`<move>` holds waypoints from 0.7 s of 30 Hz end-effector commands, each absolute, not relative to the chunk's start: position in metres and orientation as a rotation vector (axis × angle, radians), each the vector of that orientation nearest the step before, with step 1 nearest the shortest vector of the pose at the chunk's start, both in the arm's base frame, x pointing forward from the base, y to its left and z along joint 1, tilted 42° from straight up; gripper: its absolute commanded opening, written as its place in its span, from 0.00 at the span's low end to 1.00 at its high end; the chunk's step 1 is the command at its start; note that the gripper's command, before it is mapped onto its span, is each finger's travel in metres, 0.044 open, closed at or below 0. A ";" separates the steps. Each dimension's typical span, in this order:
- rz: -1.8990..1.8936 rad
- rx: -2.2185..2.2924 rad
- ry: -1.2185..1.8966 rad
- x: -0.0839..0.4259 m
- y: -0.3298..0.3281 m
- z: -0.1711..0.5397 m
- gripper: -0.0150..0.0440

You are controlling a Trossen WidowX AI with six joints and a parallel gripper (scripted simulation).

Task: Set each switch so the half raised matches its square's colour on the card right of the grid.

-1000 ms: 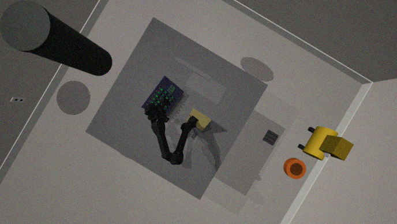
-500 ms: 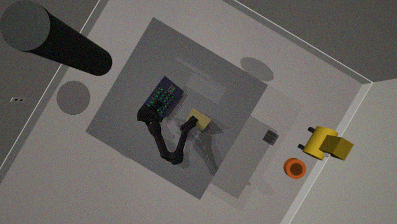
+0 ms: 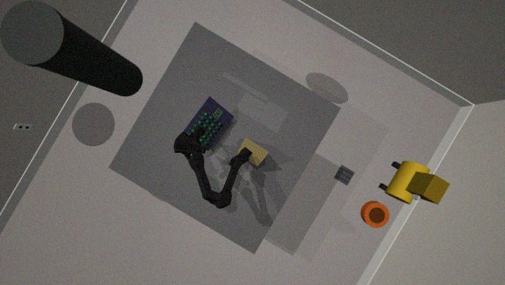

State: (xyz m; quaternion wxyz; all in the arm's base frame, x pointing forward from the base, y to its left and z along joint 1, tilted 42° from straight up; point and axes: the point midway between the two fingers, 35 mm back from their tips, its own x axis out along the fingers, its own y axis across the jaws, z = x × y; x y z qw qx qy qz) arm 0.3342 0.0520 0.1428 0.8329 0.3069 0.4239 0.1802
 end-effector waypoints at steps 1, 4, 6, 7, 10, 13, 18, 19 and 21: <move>0.375 0.657 0.905 0.338 0.055 0.137 0.25; 0.375 0.657 0.904 0.341 0.057 0.134 0.25; 0.375 0.657 0.904 0.341 0.058 0.134 0.25; 0.375 0.657 0.904 0.341 0.058 0.134 0.25; 0.375 0.657 0.904 0.341 0.058 0.134 0.25; 0.375 0.657 0.904 0.341 0.058 0.134 0.25; 0.375 0.657 0.904 0.341 0.058 0.134 0.25; 0.375 0.657 0.904 0.341 0.058 0.134 0.25; 0.375 0.657 0.904 0.341 0.058 0.134 0.25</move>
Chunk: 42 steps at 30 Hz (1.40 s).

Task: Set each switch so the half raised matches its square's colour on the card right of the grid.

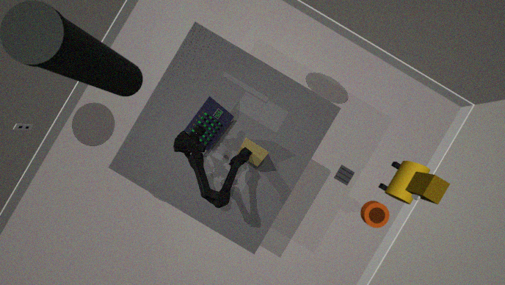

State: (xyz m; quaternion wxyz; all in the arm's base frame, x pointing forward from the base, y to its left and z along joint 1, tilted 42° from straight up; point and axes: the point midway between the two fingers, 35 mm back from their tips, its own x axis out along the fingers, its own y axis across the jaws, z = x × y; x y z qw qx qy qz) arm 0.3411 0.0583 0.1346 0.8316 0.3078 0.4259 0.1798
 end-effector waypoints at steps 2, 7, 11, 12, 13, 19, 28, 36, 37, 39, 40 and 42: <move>0.375 0.657 0.904 0.341 0.058 0.134 0.25; 0.375 0.657 0.904 0.341 0.058 0.134 0.25; 0.375 0.657 0.904 0.342 0.058 0.134 0.25; 0.375 0.657 0.904 0.342 0.058 0.133 0.25; 0.375 0.657 0.904 0.342 0.058 0.133 0.25; 0.375 0.657 0.904 0.342 0.059 0.133 0.25; 0.376 0.657 0.904 0.343 0.059 0.132 0.25; 0.376 0.657 0.904 0.344 0.060 0.132 0.25; 0.376 0.657 0.904 0.344 0.060 0.132 0.25; 0.376 0.657 0.904 0.344 0.060 0.131 0.25; 0.376 0.657 0.904 0.344 0.060 0.131 0.25; 0.376 0.657 0.904 0.344 0.060 0.131 0.25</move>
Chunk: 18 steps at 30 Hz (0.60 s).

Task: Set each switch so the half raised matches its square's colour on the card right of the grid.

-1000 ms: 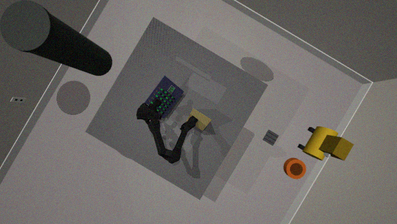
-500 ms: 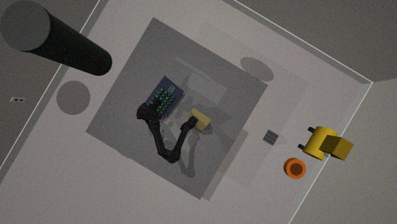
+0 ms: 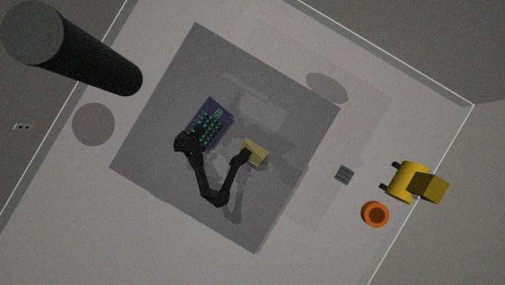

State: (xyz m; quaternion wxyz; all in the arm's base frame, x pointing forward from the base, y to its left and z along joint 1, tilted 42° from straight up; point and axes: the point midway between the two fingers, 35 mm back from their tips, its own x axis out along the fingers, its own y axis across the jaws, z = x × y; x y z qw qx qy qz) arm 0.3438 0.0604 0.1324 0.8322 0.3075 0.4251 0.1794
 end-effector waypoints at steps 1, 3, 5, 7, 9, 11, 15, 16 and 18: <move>0.376 0.657 0.904 0.344 0.061 0.131 0.25; 0.376 0.657 0.904 0.344 0.061 0.131 0.25; 0.376 0.657 0.904 0.344 0.061 0.131 0.25; 0.376 0.657 0.904 0.345 0.061 0.131 0.25; 0.376 0.657 0.904 0.345 0.061 0.130 0.25; 0.376 0.657 0.904 0.345 0.061 0.130 0.25; 0.370 0.656 0.892 0.321 0.037 0.154 0.25; 0.367 0.658 0.888 0.313 0.030 0.162 0.25; 0.364 0.660 0.883 0.306 0.026 0.167 0.25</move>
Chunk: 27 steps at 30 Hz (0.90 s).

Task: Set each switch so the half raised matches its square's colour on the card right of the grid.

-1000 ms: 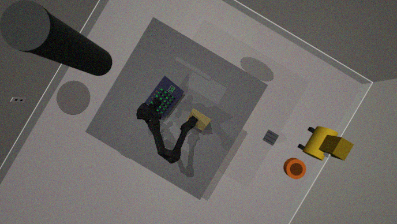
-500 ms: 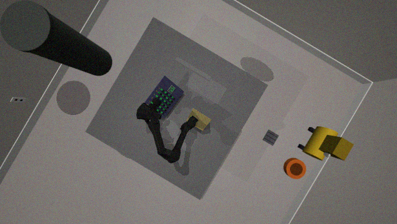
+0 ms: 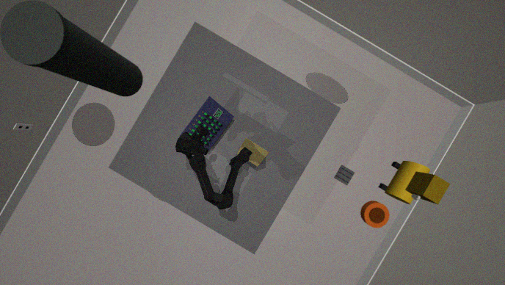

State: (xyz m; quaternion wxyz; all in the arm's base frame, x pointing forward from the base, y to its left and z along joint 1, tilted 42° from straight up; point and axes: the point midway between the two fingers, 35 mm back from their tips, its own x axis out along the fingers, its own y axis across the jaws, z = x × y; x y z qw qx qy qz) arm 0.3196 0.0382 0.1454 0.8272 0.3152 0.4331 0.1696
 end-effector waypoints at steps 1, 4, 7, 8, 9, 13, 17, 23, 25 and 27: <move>0.364 0.660 0.883 0.306 0.026 0.167 0.25; 0.364 0.660 0.883 0.306 0.026 0.167 0.25; 0.361 0.652 0.892 0.300 0.012 0.146 0.25; 0.359 0.649 0.895 0.295 0.002 0.131 0.25; 0.359 0.648 0.897 0.288 -0.006 0.117 0.25; 0.362 0.656 0.886 0.263 -0.027 0.075 0.25; 0.362 0.657 0.885 0.261 -0.028 0.074 0.25; 0.354 0.658 0.865 0.278 -0.012 0.055 0.25; 0.354 0.661 0.859 0.281 -0.008 0.053 0.25; 0.354 0.661 0.859 0.281 -0.008 0.053 0.25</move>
